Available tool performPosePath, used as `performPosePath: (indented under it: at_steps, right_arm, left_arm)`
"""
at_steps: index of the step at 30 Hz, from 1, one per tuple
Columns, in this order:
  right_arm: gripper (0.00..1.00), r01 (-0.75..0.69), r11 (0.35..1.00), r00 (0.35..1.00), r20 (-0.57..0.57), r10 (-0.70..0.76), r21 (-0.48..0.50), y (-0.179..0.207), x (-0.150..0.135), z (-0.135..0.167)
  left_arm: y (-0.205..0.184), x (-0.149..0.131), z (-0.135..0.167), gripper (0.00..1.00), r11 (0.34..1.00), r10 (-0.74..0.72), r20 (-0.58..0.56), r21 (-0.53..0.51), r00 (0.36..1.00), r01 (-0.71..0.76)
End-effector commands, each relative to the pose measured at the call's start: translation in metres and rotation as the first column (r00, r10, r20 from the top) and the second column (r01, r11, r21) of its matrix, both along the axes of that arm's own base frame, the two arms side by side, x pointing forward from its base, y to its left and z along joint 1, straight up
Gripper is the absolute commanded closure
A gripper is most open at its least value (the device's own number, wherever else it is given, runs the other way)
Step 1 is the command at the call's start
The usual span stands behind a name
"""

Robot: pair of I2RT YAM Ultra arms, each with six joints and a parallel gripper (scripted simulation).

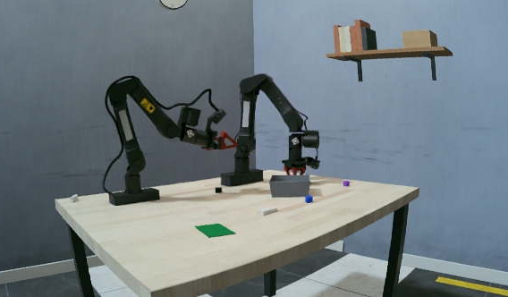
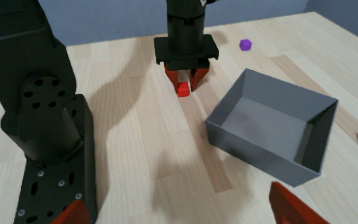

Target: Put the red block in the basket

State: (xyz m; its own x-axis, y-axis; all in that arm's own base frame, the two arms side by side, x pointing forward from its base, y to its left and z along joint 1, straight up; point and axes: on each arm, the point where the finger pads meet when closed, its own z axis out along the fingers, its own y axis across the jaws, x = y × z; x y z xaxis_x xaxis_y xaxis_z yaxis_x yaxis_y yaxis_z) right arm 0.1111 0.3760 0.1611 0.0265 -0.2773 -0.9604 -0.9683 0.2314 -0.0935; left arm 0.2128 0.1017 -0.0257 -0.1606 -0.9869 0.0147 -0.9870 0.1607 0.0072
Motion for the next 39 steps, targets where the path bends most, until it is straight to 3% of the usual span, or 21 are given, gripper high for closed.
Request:
performPosePath:
  at_steps: [1, 11, 12, 13, 24, 29, 33, 39]
  right_arm:
    - [0.0, 0.002, 1.0, 1.0, 0.016, -0.002, 0.022, 0.003, 0.001, 0.006]
    - [0.0, 0.002, 1.0, 1.0, 0.016, -0.002, 0.022, 0.003, 0.001, 0.006]
    - [0.0, 0.002, 1.0, 1.0, 0.016, -0.002, 0.022, 0.003, 0.001, 0.006]
    - [0.0, 0.002, 1.0, 1.0, 0.016, -0.002, 0.022, 0.003, 0.001, 0.006]
    - [0.0, 0.01, 1.0, 1.0, 0.019, -0.01, 0.026, 0.003, 0.002, 0.007]
    - [0.0, 0.034, 0.999, 0.999, -0.003, -0.034, -0.042, -0.011, 0.01, 0.003]
    - [0.0, 0.057, 0.997, 0.998, -0.009, -0.058, -0.057, -0.022, 0.017, 0.009]
    - [0.0, 0.146, 0.988, 0.989, -0.005, -0.147, -0.042, -0.063, 0.035, 0.041]
  left_arm:
    - [0.002, 0.003, 0.003, 0.69, 1.0, 0.002, 0.025, 0.021, 1.0, -0.002]
    - [0.001, 0.004, 0.002, 0.82, 1.0, -0.001, 0.015, 0.016, 1.0, 0.001]
    - [0.0, 0.003, 0.006, 0.93, 1.0, -0.006, 0.013, 0.015, 1.0, 0.006]
    - [0.0, 0.004, 0.009, 0.84, 1.0, -0.006, 0.015, 0.016, 1.0, 0.006]
    - [-0.003, -0.001, 0.053, 0.84, 1.0, -0.004, -0.006, 0.006, 1.0, 0.004]
    - [-0.008, -0.016, 0.076, 0.84, 1.0, 0.018, -0.066, -0.01, 0.998, -0.018]
    - [-0.008, -0.001, 0.089, 0.84, 0.997, 0.074, -0.022, 0.012, 0.997, -0.073]
    - [-0.054, 0.042, 0.098, 0.84, 0.996, 0.089, 0.002, 0.022, 0.996, -0.089]
